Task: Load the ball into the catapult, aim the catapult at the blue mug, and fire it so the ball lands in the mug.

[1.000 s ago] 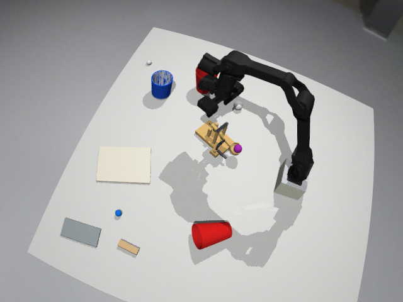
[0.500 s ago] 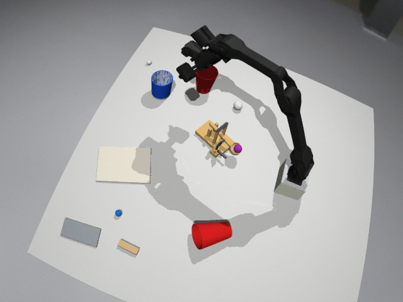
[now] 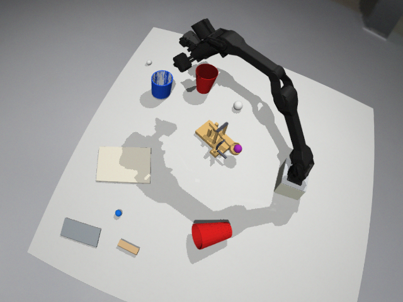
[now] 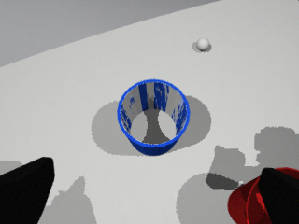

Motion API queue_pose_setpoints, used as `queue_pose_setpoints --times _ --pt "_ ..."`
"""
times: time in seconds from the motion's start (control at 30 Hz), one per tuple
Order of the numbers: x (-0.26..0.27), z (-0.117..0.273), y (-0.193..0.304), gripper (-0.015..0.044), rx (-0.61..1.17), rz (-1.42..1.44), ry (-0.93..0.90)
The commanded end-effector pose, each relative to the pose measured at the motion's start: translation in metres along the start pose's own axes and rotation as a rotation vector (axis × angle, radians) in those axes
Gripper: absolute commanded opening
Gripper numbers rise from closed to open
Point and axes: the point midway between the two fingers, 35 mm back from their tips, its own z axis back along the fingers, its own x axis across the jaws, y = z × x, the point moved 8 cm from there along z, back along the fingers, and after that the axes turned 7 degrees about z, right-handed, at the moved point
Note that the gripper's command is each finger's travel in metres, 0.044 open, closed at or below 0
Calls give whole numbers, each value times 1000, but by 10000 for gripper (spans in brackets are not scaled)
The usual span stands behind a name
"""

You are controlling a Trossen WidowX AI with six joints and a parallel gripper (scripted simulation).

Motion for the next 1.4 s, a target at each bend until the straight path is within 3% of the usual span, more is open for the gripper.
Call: queue_pose_setpoints --times 0.0,0.23,0.8,1.13,1.37 --pt "-1 2 -2 440 -12 5 6" --pt "-1 2 -2 440 -12 5 6" --pt "-1 2 -2 0 -12 5 6" --pt "0 1 -2 0 -9 8 6" --pt "32 -12 22 0 122 134 10"
